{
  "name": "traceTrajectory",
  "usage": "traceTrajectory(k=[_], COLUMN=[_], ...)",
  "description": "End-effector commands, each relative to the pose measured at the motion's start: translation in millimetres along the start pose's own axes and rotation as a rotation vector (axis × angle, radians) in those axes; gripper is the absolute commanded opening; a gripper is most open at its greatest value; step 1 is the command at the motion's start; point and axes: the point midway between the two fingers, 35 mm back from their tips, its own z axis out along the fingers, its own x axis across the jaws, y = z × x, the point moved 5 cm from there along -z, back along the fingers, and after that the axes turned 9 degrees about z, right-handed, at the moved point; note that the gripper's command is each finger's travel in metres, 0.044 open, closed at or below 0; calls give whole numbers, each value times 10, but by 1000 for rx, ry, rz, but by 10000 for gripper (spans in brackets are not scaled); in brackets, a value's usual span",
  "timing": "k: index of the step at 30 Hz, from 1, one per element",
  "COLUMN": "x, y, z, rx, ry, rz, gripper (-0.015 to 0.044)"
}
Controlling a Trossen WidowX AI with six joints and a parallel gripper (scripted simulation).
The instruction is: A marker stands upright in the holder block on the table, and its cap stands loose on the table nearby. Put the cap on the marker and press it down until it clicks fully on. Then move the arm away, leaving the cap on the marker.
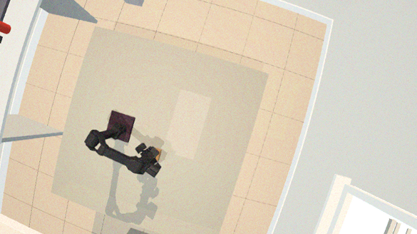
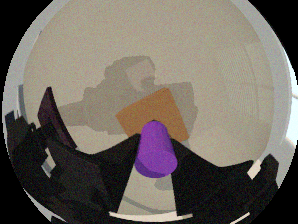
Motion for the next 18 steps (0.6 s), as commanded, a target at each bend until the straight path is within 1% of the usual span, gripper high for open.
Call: traceTrajectory(k=[1, 13, 16, 18], x=[-1, -1, -10, -24], y=[0, 0, 6, 14], z=[-1, -1, -80, -309], rx=[0, 0, 0, 0], ry=[0, 0, 0, 0], rz=[0, 0, 0, 0], gripper=[131, 440, 440, 440])
